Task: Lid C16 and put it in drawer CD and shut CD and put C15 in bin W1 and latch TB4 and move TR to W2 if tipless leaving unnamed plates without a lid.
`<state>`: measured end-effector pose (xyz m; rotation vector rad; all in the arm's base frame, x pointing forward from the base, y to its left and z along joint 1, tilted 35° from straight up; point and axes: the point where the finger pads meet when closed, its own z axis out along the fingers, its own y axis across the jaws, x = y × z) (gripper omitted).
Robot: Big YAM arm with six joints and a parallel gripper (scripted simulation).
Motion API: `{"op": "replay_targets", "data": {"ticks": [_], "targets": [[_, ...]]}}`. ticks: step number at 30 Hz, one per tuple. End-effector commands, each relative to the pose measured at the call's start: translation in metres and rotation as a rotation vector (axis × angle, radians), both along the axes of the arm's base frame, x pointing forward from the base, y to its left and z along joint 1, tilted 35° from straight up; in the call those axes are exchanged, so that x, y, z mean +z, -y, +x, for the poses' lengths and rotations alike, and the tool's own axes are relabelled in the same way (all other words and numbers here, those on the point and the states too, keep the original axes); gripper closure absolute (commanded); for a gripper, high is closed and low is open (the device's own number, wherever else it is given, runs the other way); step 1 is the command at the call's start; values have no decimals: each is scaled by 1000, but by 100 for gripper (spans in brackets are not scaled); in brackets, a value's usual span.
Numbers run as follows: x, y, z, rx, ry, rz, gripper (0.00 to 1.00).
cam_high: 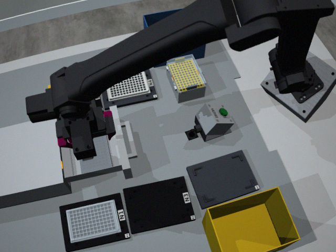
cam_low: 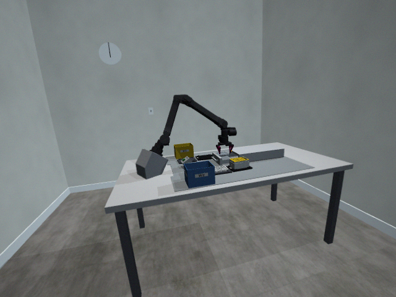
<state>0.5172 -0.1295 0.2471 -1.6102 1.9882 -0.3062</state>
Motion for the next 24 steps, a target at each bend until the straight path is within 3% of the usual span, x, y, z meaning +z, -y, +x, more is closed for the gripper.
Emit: {"op": "replay_targets", "data": {"ticks": [1,5,7,15,21,22,24], "targets": [[41,13,4,-7,66,-27,0],[36,6,1,0,52,-19,0],[50,8,0,2,74,-30,0],[59,9,-6,2,75,-31,0],[61,15,-10,-7,71,-30,0],[54,9,-9,0,55,-21,0],[67,11,-12,2,75,-32,0]]}}
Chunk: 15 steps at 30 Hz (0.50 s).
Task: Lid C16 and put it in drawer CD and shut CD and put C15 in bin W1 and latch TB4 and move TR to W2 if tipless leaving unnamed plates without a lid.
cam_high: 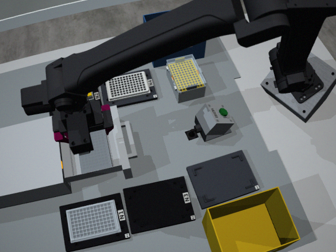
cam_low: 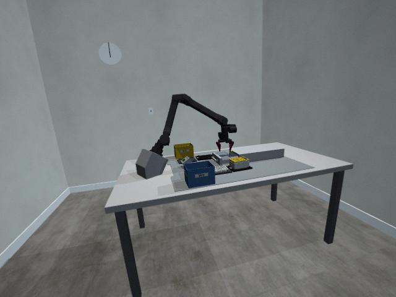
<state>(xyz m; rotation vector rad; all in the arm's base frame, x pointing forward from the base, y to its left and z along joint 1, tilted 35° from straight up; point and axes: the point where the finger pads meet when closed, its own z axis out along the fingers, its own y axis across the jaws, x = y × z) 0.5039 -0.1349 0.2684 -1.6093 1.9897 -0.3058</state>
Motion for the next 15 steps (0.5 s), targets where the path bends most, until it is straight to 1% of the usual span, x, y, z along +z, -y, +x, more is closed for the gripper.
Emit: {"op": "replay_targets", "data": {"ticks": [1,5,8,10,12,14,15], "targets": [[47,9,0,-2,76,-32,0],[51,11,-4,-6,76,-33,0],[54,7,-5,3,77,-33,0],[53,11,-6,-4,70,-30,0],[57,13,-9,-6,73,-32,0],[57,13,-9,-6,73,-32,0],[51,7,-6,3,60,-24,0]]}}
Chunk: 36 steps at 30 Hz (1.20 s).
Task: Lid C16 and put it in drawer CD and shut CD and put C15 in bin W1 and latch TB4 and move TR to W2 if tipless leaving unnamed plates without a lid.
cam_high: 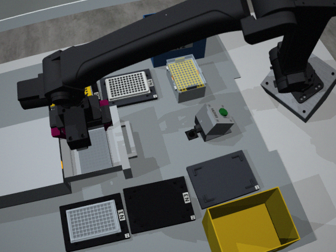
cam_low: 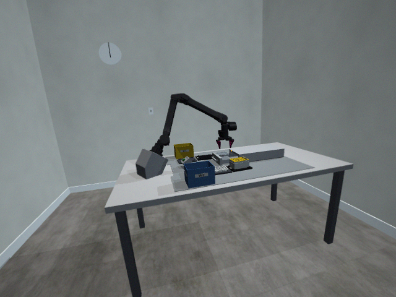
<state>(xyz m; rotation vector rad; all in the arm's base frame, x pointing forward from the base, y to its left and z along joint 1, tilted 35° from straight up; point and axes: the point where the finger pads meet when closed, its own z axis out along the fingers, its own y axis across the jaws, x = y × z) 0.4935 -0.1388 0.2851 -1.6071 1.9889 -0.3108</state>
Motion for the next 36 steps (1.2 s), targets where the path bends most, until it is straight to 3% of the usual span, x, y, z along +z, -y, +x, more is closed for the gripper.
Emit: {"op": "replay_targets", "data": {"ticks": [1,16,18,36], "targets": [[41,3,2,7,67,-28,0],[58,11,-11,-4,73,-33,0],[38,5,-8,0,40,-15,0],[38,5,-8,0,40,-15,0]]}}
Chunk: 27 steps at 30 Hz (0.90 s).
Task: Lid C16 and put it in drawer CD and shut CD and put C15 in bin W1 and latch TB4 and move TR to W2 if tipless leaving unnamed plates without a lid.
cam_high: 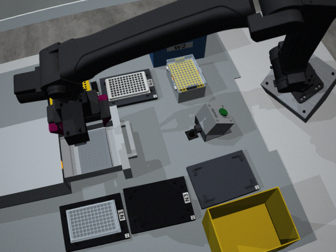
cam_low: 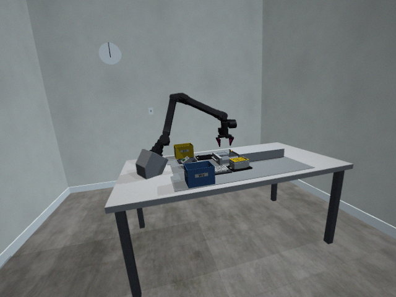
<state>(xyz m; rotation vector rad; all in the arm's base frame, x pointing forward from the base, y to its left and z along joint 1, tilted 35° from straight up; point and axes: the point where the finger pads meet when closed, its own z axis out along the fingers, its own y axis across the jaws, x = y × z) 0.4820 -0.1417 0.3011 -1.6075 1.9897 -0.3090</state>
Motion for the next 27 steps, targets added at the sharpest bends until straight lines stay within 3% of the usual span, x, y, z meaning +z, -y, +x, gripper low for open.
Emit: {"op": "replay_targets", "data": {"ticks": [1,18,19,27], "targets": [[22,2,3,0,41,-15,0],[22,2,3,0,41,-15,0],[14,8,-6,-4,39,-18,100],[-3,-4,-29,1,47,-22,100]]}}
